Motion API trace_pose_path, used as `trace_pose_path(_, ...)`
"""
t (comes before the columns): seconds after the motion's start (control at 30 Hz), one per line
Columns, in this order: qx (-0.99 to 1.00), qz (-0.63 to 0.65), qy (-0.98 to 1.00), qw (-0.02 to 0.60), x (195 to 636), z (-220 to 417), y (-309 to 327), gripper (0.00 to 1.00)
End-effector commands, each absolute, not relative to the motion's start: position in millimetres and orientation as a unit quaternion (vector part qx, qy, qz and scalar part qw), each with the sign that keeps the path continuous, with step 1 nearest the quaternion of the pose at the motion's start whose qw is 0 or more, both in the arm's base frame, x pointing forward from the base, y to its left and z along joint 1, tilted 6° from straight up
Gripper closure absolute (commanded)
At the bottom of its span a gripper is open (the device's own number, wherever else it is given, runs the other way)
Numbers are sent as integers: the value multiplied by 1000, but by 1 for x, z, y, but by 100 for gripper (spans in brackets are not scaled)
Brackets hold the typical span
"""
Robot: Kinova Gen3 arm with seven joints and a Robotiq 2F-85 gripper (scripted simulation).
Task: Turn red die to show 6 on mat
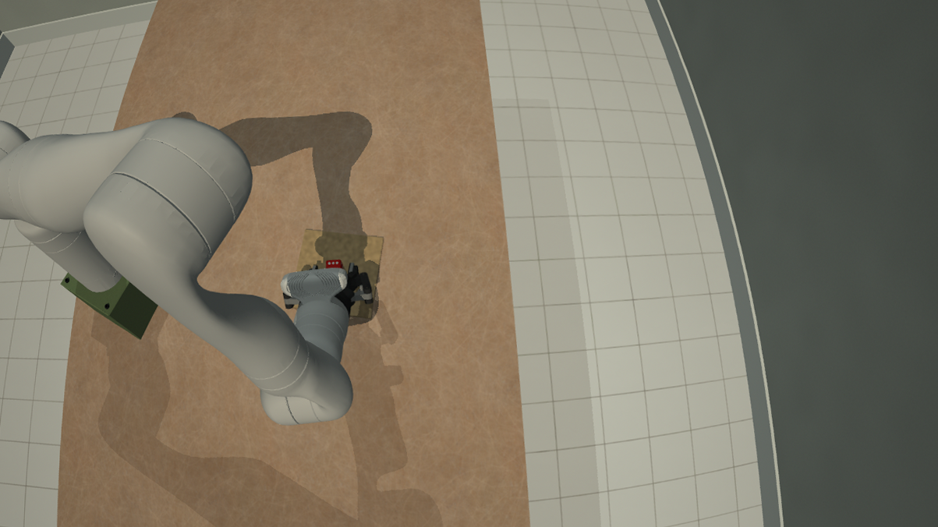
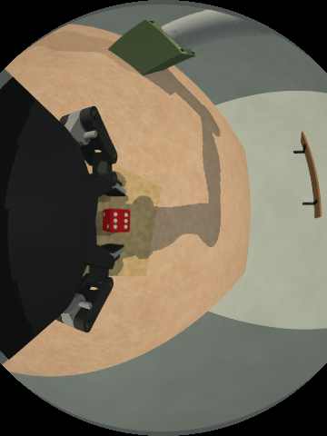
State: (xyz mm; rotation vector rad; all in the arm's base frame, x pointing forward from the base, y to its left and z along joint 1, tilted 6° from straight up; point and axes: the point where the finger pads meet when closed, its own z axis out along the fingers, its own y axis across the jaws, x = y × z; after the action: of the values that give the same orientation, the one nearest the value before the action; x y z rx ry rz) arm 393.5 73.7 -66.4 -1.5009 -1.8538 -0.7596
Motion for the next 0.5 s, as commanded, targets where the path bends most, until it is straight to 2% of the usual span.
trace_pose_path(0.0,-569,-289,-703,313,394,-65,74,39)
trace_pose_path(0.47,-569,-289,-703,313,393,-32,70,39)
